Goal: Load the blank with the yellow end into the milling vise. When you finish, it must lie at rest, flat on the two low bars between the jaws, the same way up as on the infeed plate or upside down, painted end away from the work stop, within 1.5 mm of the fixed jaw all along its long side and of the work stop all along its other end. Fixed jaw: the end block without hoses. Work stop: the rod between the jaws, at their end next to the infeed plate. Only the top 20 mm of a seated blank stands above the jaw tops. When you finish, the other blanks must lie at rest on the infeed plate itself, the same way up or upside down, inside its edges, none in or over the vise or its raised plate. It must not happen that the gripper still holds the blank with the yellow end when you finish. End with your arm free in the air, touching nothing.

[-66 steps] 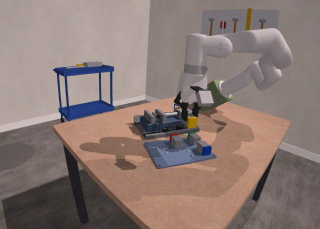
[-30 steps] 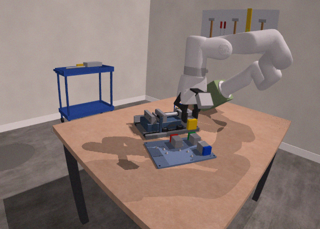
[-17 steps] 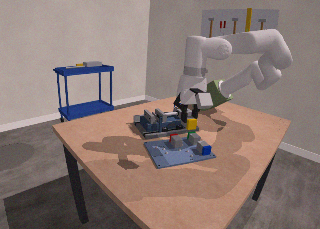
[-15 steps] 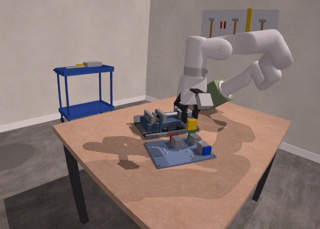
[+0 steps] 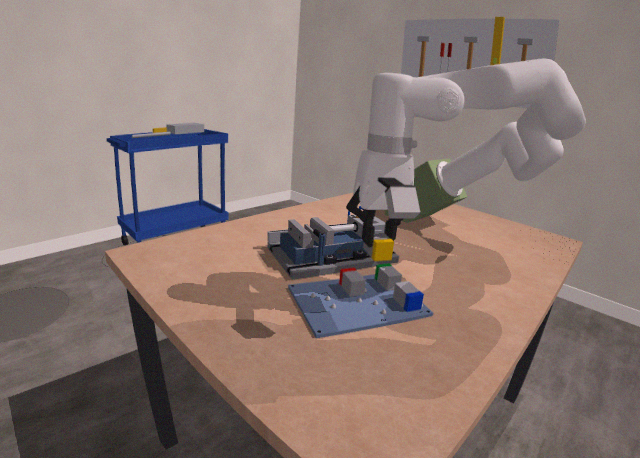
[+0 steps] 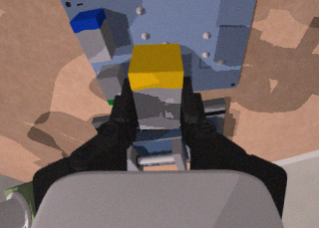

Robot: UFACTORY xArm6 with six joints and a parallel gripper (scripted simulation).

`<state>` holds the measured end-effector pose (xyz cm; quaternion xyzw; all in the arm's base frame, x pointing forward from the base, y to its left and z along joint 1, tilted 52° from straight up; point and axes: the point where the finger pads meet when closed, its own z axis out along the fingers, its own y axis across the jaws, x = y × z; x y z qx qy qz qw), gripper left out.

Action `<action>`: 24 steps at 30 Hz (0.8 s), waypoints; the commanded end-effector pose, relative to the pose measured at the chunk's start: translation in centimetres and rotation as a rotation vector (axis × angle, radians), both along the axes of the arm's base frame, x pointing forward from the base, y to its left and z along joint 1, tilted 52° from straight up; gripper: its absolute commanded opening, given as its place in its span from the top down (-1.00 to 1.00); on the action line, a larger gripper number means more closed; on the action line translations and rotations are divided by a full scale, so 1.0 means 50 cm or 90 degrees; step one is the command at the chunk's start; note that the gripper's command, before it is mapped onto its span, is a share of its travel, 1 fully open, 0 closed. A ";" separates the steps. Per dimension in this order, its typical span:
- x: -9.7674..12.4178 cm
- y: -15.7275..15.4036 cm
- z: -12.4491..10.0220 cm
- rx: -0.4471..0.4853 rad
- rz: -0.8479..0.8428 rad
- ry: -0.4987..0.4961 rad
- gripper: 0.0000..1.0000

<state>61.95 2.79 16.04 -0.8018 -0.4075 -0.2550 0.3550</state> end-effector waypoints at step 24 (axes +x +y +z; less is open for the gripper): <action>0.002 -0.002 0.002 0.027 -0.144 0.178 1.00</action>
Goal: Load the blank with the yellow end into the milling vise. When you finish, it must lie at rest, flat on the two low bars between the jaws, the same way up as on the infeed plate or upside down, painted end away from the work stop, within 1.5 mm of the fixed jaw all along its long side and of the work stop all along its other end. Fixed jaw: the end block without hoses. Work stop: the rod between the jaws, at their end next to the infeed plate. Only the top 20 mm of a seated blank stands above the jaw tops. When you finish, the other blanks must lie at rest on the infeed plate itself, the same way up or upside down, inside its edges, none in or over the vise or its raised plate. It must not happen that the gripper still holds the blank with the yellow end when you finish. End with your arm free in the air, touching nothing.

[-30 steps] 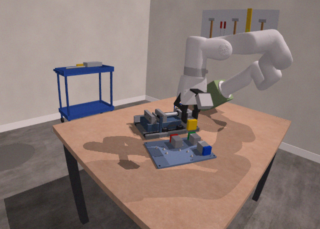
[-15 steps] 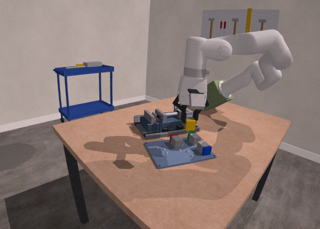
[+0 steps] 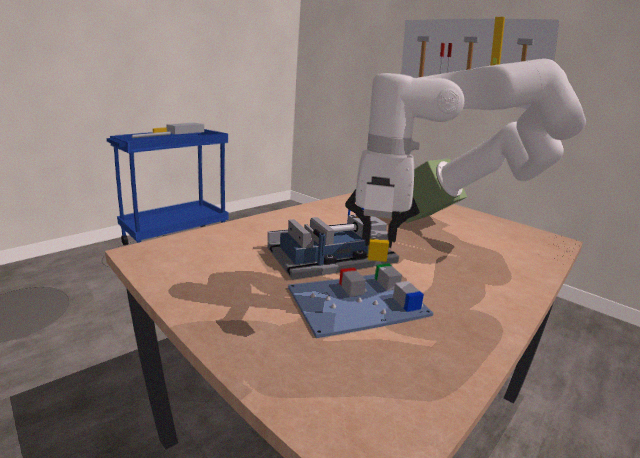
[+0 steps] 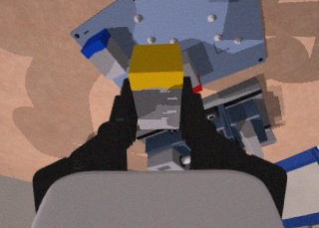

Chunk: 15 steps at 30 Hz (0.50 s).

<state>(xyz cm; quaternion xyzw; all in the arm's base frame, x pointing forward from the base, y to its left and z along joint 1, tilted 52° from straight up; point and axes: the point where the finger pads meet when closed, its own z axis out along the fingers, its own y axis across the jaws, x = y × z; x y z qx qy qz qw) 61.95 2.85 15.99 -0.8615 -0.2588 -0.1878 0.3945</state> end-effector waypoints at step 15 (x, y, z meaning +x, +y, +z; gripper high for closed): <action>0.002 -0.003 0.003 0.017 -0.094 0.115 1.00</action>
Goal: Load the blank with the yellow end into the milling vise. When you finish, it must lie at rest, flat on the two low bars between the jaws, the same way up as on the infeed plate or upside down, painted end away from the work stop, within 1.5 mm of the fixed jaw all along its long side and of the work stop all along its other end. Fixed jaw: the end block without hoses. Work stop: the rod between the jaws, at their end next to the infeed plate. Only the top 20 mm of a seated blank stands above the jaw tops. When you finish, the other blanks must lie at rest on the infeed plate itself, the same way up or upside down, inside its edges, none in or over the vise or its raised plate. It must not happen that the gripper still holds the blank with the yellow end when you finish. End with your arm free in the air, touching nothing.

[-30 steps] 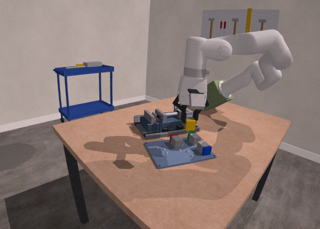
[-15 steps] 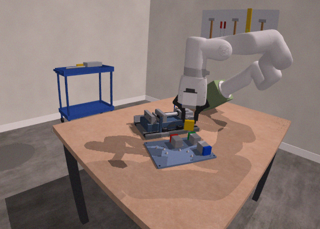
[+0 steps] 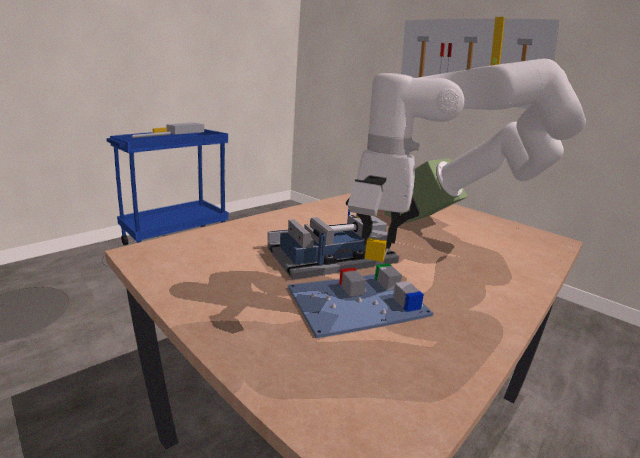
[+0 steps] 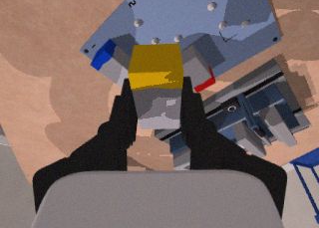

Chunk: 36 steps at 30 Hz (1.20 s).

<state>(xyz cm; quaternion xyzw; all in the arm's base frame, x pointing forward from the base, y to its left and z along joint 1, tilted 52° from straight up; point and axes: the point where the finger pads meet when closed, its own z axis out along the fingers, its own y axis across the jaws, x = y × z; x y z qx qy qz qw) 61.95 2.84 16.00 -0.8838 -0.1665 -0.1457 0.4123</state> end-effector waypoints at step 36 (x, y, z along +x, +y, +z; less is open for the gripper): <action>0.002 -0.003 0.003 0.026 -0.140 0.173 1.00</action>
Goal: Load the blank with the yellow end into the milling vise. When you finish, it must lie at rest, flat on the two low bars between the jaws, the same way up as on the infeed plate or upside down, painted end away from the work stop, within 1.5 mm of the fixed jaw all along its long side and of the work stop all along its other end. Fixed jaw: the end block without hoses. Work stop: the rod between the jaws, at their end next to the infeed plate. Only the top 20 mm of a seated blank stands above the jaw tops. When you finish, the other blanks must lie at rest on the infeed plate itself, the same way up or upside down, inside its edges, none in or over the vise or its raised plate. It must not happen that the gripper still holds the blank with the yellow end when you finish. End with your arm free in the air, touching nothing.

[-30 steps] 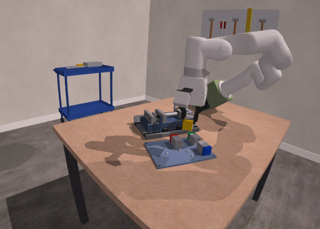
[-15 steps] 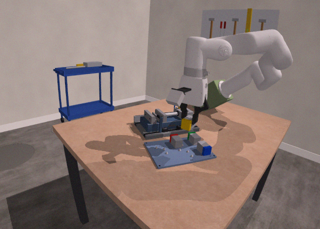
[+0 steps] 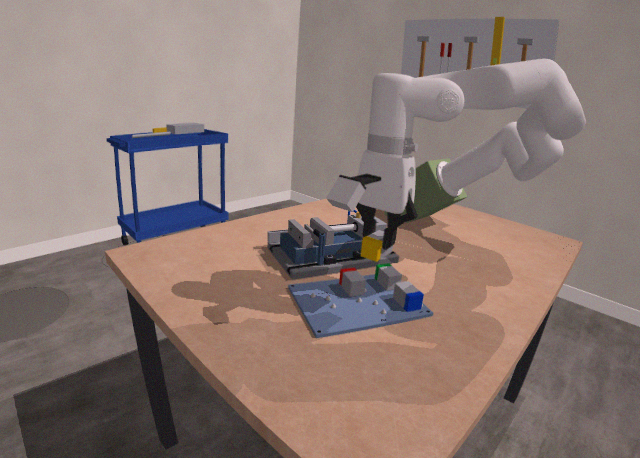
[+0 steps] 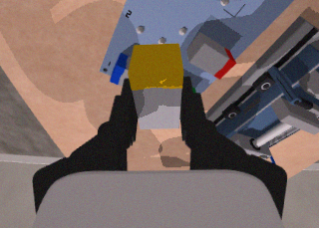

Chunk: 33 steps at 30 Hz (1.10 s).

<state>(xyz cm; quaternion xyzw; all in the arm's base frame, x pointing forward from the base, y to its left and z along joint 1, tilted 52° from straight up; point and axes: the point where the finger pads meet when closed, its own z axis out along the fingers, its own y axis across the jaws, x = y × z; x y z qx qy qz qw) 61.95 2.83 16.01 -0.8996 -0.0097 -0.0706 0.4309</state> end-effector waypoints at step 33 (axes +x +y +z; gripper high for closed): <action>0.002 -0.003 0.003 0.035 -0.183 0.226 1.00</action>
